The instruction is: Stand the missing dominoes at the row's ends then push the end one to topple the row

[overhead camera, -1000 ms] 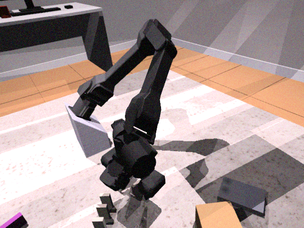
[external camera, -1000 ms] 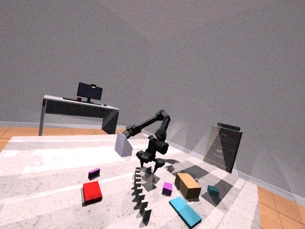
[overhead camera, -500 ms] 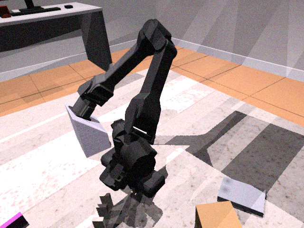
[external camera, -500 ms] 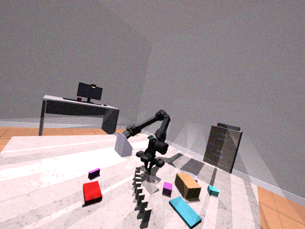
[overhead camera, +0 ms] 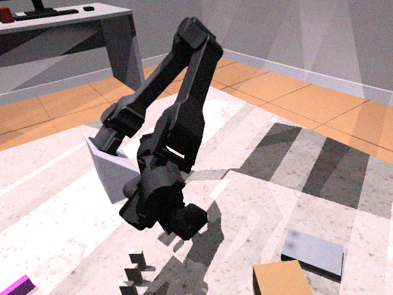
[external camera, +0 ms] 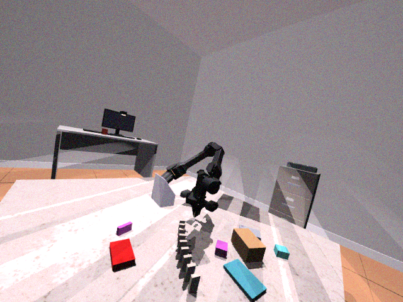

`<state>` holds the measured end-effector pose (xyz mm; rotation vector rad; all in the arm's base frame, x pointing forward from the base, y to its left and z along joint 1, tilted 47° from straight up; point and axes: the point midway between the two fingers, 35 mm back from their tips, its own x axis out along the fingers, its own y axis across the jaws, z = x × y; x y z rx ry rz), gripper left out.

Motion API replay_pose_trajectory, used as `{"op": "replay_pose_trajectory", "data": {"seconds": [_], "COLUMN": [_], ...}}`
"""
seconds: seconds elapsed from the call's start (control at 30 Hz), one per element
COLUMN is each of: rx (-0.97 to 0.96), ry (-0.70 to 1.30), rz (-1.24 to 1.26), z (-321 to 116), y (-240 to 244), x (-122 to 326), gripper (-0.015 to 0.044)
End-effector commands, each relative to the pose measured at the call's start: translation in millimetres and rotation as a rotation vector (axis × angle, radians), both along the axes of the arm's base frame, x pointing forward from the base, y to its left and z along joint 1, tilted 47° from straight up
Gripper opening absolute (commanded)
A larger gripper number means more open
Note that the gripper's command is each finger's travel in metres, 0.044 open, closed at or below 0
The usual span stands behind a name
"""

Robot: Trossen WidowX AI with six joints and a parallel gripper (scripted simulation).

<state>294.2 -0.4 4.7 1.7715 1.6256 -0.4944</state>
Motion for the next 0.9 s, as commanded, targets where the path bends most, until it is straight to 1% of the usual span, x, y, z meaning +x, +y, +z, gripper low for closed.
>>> {"op": "replay_pose_trajectory", "data": {"seconds": [0.0, 0.13, 0.33, 0.4, 0.57, 0.77, 0.83, 0.87], "rx": [-0.012, -0.014, -0.014, -0.025, -0.100, -0.178, -0.192, -0.194], "ry": [-0.027, -0.025, -0.025, -0.067, -0.378, -0.772, -0.859, -0.870], "rz": [-0.002, -0.002, -0.002, 0.038, 0.338, 0.713, 0.794, 0.804], "z": [39.8, 71.9, 73.6, 80.8, 129.2, 174.4, 181.9, 182.8], "y": [-42.4, -79.1, -80.9, -74.6, -27.5, 28.4, 39.4, 40.7], "x": [-4.3, -12.8, -13.3, -14.5, -32.0, -72.6, -83.8, -85.2], "gripper": [0.0026, 0.0026, 0.0026, 0.0026, 0.0026, 0.0026, 0.0026, 0.0026]}}
